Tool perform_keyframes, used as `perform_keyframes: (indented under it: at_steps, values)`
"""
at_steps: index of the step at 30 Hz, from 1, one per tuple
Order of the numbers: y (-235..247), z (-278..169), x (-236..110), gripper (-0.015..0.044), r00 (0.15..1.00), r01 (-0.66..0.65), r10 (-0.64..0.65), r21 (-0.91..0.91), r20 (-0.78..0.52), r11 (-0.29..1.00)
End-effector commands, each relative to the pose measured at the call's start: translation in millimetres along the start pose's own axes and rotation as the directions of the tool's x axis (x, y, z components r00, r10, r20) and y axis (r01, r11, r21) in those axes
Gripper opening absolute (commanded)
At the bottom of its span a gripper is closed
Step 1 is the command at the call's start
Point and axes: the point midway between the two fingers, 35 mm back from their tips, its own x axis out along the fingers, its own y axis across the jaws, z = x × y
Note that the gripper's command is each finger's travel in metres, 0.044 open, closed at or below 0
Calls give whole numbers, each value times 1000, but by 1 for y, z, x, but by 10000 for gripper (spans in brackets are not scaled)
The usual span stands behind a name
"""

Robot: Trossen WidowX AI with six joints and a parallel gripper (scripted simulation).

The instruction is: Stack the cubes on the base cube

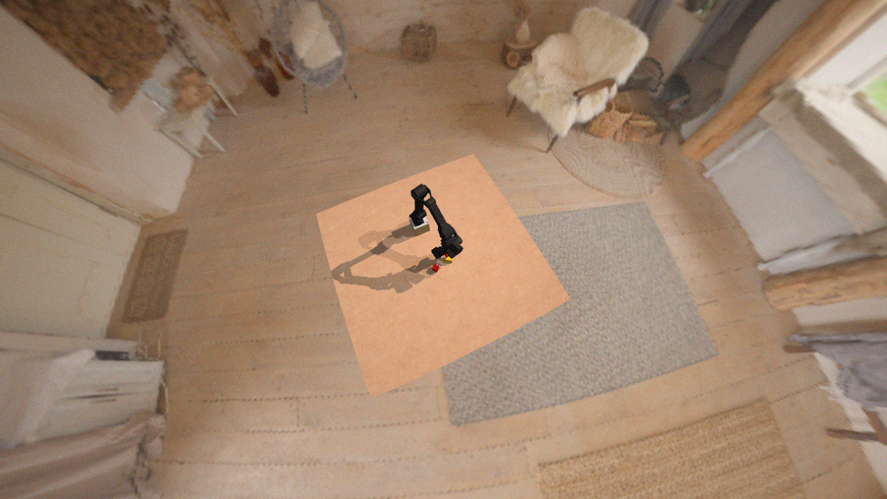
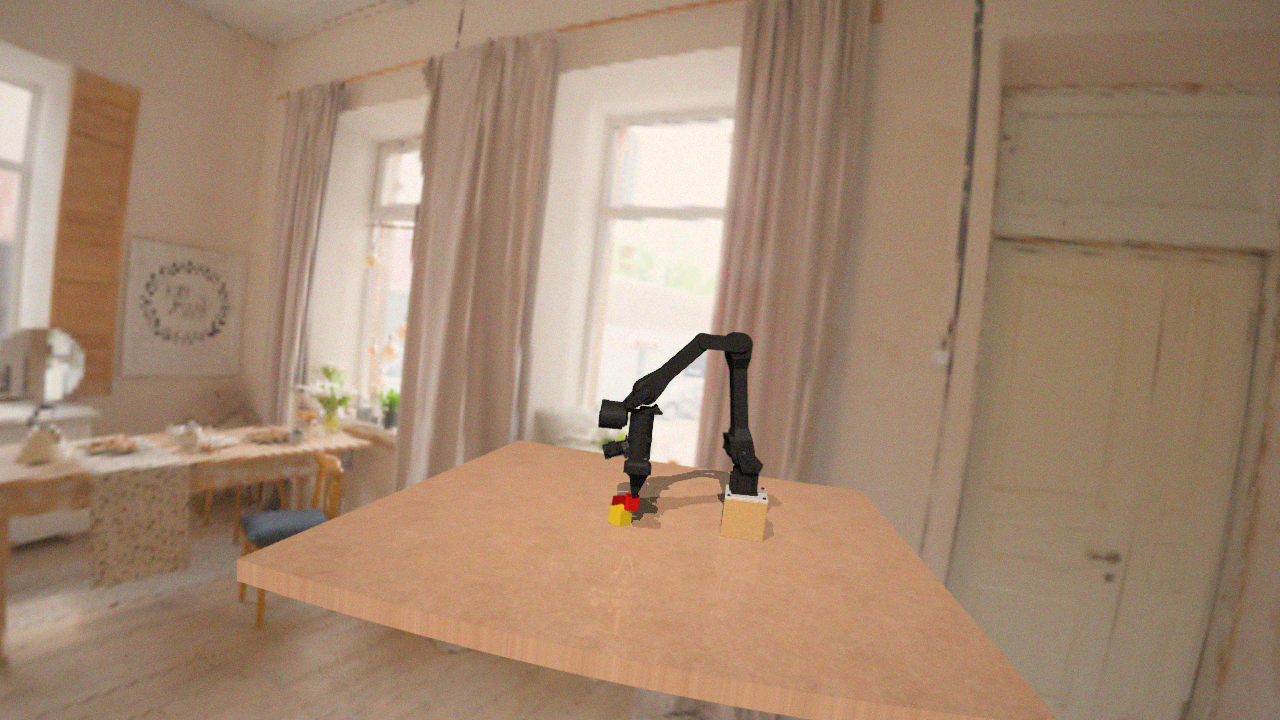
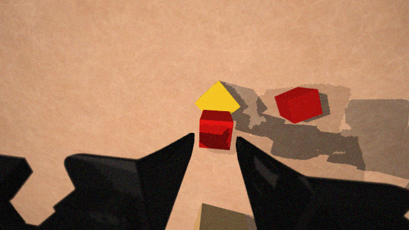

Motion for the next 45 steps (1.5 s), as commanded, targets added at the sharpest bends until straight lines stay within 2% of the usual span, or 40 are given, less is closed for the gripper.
perform_keyframes:
  at_steps: [1,9,10,11,14,19,25,27,36,41,45]
  values:
    - [0,1,-8,205,1000,-1,1,-1,5,1000]
    - [0,1,-14,205,1000,-1,1,-1,5,1000]
    - [-1,1,-11,231,1000,0,0,12,3,1000]
    - [-4,3,-13,258,1000,0,0,47,3,999]
    - [-24,11,-20,265,1000,1,-3,248,6,969]
    - [-63,22,-34,265,1000,1,-8,575,11,818]
    - [-104,27,-50,265,1000,-1,-13,854,9,520]
    - [-109,28,-52,265,1000,-1,-14,877,9,481]
    - [-109,28,-50,265,1000,-1,-14,877,9,481]
    - [-109,29,3,265,1000,-1,-14,877,9,481]
    - [-109,28,11,265,1000,-1,-14,877,9,481]
